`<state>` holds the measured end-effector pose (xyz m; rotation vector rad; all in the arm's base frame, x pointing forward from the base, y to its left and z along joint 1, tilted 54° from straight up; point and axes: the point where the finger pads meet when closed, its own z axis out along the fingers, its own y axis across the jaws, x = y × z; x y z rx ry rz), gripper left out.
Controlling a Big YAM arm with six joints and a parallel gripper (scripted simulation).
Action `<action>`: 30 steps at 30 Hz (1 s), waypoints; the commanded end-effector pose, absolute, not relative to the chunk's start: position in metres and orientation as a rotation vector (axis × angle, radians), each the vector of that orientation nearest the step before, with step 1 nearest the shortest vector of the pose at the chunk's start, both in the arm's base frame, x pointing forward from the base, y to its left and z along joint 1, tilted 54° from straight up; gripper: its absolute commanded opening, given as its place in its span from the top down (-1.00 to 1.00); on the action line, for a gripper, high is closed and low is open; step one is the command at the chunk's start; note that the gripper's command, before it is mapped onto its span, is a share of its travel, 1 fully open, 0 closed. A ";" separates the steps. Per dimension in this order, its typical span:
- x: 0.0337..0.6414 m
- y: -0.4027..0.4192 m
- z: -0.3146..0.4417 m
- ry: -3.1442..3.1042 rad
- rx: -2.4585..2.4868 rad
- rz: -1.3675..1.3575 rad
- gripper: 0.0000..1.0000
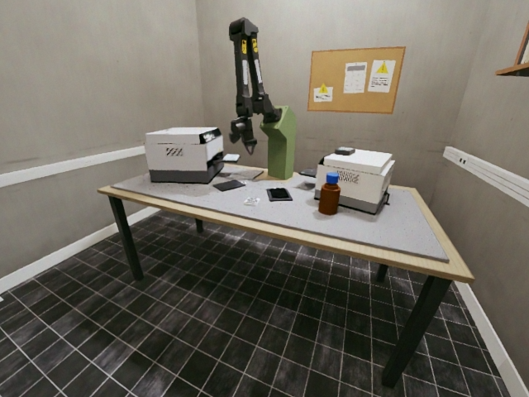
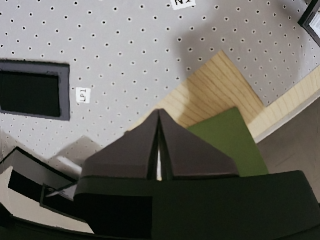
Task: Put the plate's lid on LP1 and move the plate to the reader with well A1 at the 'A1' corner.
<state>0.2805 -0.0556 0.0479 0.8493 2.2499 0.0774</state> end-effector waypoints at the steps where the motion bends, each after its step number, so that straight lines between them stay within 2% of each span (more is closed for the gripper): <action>1: 0.273 -0.037 0.044 2.315 0.674 0.035 1.00; 30: 0.264 0.020 0.067 2.241 -0.085 -0.269 1.00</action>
